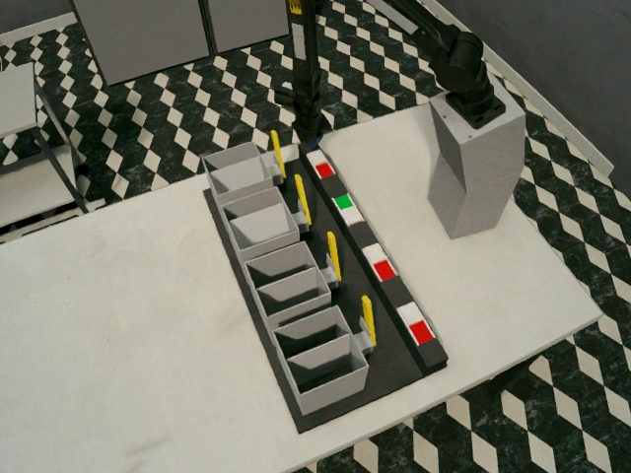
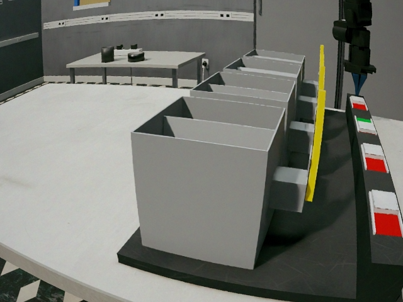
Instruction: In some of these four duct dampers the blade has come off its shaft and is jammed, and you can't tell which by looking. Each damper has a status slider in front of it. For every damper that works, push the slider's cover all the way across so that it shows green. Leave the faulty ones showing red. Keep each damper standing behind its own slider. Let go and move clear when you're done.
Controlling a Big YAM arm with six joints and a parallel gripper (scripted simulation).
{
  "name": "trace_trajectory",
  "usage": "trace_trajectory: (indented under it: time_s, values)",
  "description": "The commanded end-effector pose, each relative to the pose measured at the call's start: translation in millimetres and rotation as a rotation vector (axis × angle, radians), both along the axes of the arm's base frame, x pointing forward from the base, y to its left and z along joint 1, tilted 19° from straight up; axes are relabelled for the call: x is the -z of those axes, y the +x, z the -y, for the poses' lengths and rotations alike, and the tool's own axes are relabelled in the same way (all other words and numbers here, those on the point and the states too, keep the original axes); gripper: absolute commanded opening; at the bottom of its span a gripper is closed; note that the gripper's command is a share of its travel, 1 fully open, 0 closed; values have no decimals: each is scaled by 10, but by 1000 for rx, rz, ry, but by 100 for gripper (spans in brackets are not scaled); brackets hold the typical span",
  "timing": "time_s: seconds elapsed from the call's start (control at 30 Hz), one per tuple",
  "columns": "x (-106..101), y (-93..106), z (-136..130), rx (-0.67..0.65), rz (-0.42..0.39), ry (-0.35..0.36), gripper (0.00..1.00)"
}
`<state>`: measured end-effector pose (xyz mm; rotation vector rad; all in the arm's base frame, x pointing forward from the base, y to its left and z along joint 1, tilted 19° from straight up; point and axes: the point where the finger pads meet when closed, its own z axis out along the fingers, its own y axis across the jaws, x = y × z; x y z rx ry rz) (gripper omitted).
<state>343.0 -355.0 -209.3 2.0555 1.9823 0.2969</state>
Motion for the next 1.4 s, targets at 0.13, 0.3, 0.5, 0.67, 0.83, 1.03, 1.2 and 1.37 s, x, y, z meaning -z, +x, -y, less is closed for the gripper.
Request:
trace_trajectory:
  time_s: [0.13,0.3,0.5,0.67,0.83,1.03,1.2,1.37]
  values:
    - [96,-19,-88,2,-10,9,0]
    - [89,3,-84,0,-7,5,0]
    - [97,-17,-118,1,-10,10,0]
    - [84,-6,-127,1,-7,7,0]
    - [62,11,-155,-3,-7,7,0]
    - [26,28,-161,-3,-2,3,0]
    - [-12,49,-163,-2,4,-4,0]
    - [-53,70,-166,-2,10,-11,0]
